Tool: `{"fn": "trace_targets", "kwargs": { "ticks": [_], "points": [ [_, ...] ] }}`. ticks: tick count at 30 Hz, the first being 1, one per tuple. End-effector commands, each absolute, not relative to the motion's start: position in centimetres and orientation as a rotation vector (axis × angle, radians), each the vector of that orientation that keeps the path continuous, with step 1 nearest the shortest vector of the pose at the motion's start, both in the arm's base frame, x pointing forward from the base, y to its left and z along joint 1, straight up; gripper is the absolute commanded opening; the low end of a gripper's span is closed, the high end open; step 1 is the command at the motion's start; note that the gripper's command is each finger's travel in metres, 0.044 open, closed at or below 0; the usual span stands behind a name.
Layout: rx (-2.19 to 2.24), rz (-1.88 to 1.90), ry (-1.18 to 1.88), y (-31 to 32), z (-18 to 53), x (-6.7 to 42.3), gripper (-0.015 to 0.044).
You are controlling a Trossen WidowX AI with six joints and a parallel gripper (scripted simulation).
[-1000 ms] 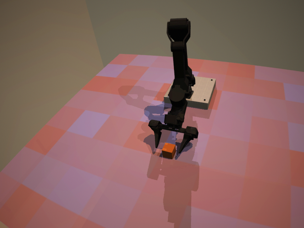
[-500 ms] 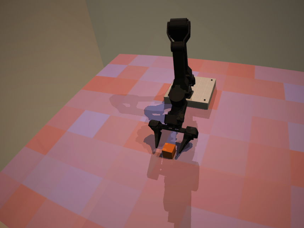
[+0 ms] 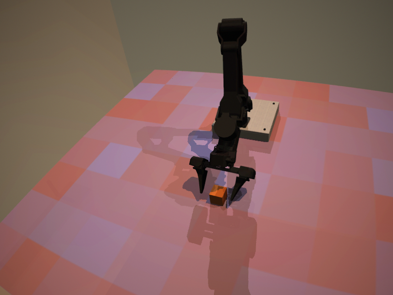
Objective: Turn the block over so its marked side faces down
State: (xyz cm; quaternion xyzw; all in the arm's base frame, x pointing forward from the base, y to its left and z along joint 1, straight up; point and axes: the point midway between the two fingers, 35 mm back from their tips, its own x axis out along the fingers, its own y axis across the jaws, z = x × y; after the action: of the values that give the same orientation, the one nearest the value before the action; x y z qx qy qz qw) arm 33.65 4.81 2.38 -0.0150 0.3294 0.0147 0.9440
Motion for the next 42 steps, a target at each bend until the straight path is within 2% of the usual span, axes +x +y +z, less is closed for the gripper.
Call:
{"fn": "trace_targets", "kwargs": {
  "ticks": [1, 5, 21, 37, 42],
  "points": [
    [-0.013, 0.036, 0.894, 4.8, 7.8, 32.0, 0.0440],
    [-0.017, 0.032, 0.970, 4.5, 8.4, 30.5, 0.0440],
    [-0.018, 0.031, 0.978, 4.5, 8.5, 30.5, 0.0440],
    [-0.030, 0.027, 1.521, 4.8, 10.9, 34.2, 0.0440],
    [-0.029, 0.027, 1.545, 4.6, 11.0, 34.4, 0.0440]
  ]
}}
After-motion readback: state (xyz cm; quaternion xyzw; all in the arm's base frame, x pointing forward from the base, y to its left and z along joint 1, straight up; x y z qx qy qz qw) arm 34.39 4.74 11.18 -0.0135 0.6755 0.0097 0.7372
